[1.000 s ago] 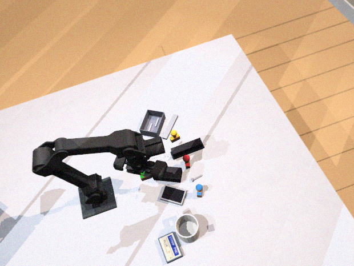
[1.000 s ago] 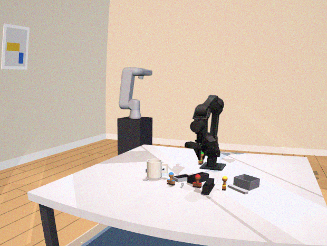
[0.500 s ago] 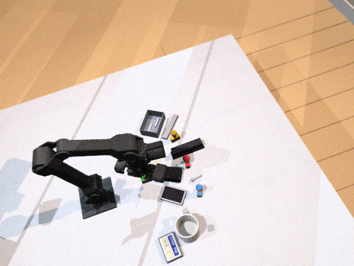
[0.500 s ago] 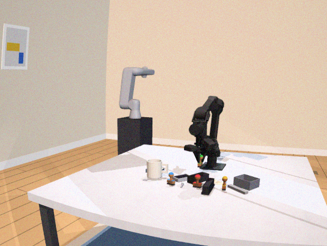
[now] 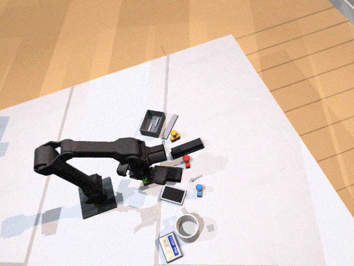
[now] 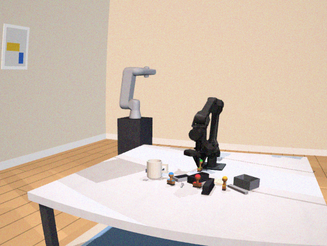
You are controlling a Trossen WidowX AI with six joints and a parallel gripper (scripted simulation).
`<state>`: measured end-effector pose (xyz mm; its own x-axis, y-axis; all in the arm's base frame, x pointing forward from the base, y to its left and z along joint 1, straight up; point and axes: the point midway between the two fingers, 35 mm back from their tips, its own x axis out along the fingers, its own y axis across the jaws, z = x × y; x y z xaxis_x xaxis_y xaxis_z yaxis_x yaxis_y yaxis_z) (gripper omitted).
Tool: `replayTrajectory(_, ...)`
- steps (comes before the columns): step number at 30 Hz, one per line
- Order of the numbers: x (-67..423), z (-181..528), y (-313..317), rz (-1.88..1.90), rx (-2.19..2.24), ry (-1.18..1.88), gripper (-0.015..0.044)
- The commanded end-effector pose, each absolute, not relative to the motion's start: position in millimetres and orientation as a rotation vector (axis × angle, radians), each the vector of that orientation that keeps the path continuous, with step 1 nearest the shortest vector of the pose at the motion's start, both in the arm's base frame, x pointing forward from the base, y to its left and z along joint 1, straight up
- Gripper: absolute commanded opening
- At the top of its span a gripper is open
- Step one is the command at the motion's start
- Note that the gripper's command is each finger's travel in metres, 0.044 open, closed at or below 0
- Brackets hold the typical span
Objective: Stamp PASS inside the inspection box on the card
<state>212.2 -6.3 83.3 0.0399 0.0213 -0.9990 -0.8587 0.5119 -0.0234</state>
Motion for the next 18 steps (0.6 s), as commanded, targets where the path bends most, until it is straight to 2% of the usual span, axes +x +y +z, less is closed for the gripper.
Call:
replayTrajectory(1, 210.5, 75.4, -5.7, 0.81, -0.8, 1.375, 0.0)
replayTrajectory(17, 208.5, 53.5, -5.5, 0.811, -0.8, 1.375, 0.0)
replayTrajectory(18, 210.0, 56.9, -6.1, 0.801, -0.8, 1.373, 0.0026)
